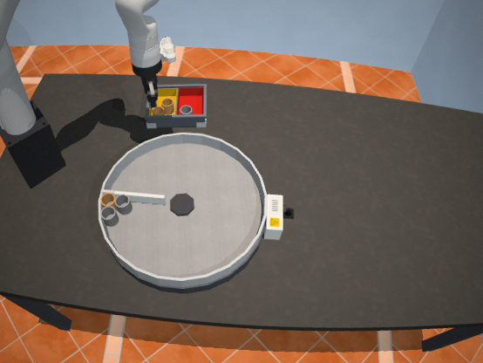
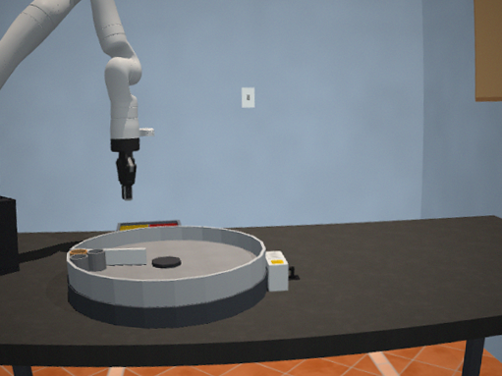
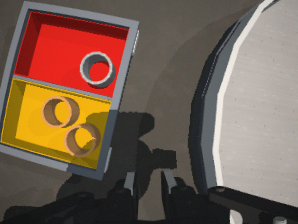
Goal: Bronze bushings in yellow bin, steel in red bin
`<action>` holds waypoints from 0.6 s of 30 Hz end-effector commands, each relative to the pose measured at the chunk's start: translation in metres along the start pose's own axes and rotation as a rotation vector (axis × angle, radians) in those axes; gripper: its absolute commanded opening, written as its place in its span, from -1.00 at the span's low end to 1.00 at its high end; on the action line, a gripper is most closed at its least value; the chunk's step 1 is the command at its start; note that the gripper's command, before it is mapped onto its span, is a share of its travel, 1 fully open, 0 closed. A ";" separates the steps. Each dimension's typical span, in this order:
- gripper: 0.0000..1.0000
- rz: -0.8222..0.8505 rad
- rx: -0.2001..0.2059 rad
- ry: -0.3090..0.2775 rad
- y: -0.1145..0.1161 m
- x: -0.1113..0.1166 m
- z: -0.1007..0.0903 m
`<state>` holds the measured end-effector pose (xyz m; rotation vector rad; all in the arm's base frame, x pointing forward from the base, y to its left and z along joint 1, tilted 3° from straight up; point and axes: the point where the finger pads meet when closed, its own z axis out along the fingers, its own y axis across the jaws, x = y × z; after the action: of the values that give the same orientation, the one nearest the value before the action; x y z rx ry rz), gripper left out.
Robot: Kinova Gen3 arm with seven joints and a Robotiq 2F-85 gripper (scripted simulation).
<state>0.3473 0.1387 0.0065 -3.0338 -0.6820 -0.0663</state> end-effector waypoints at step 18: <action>-0.64 0.009 0.003 0.005 0.107 -0.053 0.004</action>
<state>0.3438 0.0327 -0.0022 -3.0253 -0.7230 -0.0640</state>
